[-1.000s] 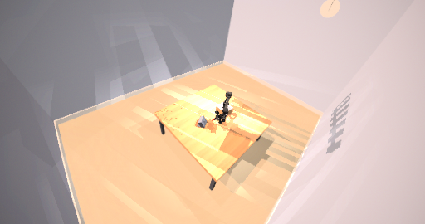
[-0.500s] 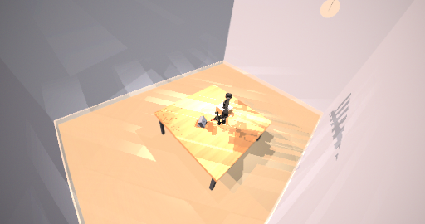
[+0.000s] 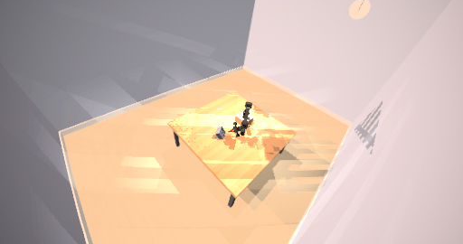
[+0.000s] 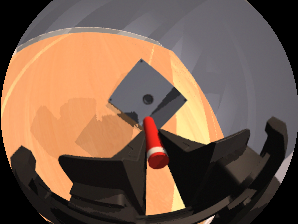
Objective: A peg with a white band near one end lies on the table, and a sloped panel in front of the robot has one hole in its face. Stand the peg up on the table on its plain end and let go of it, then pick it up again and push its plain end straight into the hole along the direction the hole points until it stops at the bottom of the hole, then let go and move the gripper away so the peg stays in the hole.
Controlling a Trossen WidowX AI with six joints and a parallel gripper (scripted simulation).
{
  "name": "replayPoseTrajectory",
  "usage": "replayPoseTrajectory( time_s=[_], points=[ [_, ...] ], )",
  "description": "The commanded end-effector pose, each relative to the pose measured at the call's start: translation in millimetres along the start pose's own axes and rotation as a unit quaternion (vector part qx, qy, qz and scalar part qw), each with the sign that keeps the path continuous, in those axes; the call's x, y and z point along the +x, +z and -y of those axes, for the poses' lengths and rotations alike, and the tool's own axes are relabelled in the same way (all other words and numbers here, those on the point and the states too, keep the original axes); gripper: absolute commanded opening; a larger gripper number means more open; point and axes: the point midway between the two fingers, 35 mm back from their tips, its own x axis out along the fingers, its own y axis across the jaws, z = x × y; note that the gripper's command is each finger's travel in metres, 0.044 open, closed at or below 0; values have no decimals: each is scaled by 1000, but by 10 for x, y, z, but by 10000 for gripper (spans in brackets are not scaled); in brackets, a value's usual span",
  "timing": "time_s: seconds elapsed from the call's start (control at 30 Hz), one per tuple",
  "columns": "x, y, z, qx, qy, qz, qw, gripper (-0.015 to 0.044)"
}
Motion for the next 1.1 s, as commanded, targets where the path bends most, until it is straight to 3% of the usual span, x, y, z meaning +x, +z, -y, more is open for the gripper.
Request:
replayPoseTrajectory(
  time_s=[0.0, 1.07],
  points=[
    [92, 12, 2, -4, -8, 6, 1000, 0],
    [481, 118, 16, 3, -38, 40, 998, 0]
  ],
)
